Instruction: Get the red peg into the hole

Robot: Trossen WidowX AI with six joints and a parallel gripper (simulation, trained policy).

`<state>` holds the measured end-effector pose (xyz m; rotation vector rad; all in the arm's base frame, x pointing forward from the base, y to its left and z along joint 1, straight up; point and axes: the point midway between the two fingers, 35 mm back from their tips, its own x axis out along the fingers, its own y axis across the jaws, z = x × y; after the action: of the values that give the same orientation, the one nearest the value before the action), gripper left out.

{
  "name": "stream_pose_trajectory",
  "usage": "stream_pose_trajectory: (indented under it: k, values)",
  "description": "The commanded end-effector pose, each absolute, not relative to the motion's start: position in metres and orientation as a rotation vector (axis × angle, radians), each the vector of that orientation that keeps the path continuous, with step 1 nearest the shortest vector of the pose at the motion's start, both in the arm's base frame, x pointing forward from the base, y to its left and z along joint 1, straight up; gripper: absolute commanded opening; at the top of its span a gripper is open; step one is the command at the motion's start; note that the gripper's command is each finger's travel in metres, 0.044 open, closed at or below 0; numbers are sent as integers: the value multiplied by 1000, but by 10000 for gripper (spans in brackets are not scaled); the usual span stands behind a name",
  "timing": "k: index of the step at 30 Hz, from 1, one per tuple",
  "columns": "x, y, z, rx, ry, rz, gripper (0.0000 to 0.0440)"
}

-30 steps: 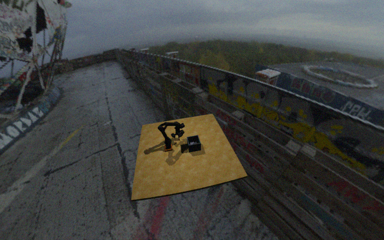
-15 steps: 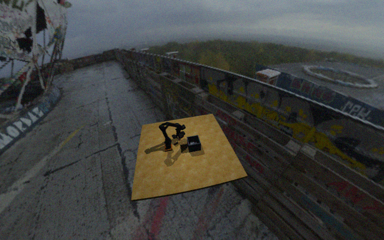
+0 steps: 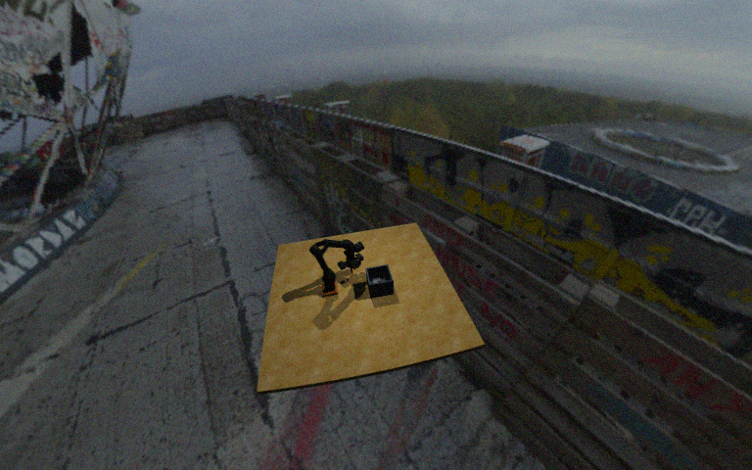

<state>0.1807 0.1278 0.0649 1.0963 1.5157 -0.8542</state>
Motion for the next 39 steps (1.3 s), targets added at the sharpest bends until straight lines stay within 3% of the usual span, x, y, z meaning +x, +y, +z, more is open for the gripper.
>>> stream_pose_trajectory:
  k: [1, 25, 39]
  values:
    - [187, 132, 81, 1141, 1508, -794, 0]
    - [221, 90, 190, 1216, 1268, -598, 0]
    - [238, 37, 209, 1190, 1152, -705, 0]
